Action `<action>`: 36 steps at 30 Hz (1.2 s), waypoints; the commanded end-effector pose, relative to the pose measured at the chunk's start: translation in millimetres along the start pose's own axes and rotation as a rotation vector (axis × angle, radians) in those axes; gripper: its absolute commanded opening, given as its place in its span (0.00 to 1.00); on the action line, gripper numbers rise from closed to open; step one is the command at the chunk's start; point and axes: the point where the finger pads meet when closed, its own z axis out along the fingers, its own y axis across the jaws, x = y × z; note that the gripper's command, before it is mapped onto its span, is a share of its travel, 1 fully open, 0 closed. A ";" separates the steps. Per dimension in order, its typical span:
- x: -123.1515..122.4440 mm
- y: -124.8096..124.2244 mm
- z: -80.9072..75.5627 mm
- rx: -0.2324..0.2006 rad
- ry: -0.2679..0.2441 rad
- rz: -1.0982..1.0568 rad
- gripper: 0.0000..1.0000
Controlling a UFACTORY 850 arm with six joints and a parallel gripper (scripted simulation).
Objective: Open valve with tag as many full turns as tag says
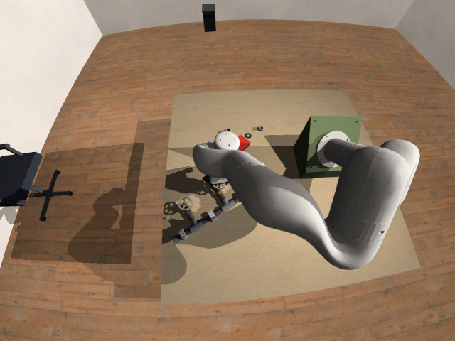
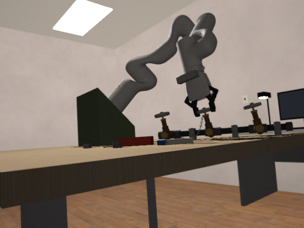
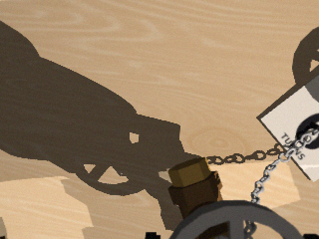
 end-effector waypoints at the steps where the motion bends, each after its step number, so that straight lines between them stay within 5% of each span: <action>1: 0.0 -0.9 -0.5 0.003 0.000 -0.083 0.00; 11: 0.0 -0.9 -0.5 0.003 0.001 -0.386 0.00; 36: 0.0 -0.9 -0.5 -0.009 -0.003 -1.741 0.00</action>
